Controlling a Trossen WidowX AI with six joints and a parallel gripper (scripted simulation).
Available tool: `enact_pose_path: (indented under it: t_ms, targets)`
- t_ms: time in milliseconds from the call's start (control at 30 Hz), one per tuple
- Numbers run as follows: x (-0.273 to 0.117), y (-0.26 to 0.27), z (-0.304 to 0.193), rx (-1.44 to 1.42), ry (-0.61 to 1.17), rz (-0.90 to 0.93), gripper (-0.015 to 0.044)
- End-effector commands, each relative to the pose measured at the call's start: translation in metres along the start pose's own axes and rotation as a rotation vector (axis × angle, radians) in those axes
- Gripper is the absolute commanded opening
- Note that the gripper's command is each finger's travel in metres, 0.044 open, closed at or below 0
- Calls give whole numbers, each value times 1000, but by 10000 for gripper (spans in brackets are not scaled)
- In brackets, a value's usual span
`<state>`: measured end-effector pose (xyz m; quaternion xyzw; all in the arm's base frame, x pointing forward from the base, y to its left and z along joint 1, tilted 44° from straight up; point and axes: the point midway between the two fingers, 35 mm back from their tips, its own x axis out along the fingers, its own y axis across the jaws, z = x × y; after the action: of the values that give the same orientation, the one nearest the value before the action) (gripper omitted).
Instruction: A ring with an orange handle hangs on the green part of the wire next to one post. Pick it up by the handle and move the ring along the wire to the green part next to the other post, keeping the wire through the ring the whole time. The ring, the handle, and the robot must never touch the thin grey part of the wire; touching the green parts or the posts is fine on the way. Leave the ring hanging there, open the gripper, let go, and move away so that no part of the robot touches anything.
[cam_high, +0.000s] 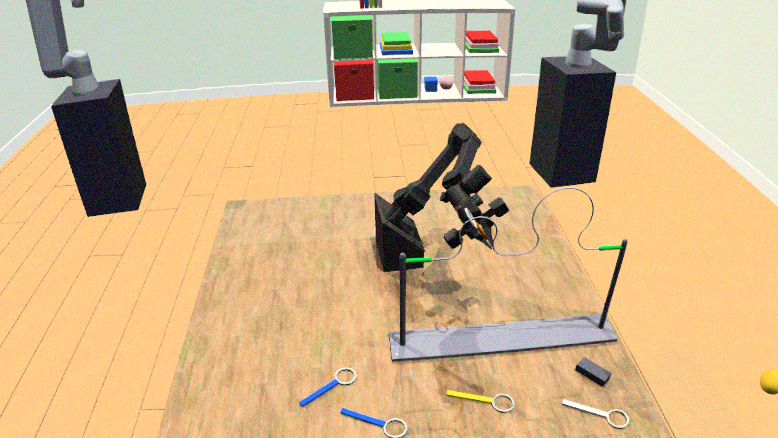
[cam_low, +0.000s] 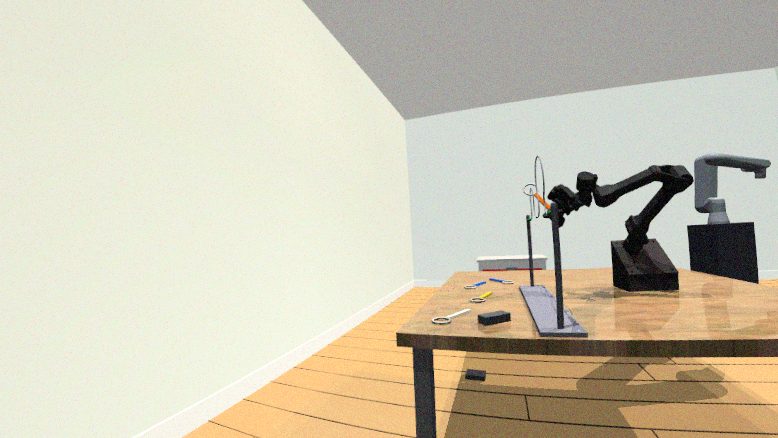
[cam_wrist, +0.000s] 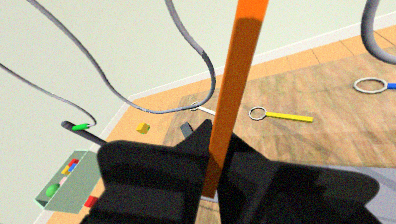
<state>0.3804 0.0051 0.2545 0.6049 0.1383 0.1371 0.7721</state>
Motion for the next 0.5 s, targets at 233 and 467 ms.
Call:
enact_pose_path:
  t_ms: [233,467]
  targets:
    - [1,9,0,160,-16,82,-150]
    - [1,16,1,248,-28,130,-150]
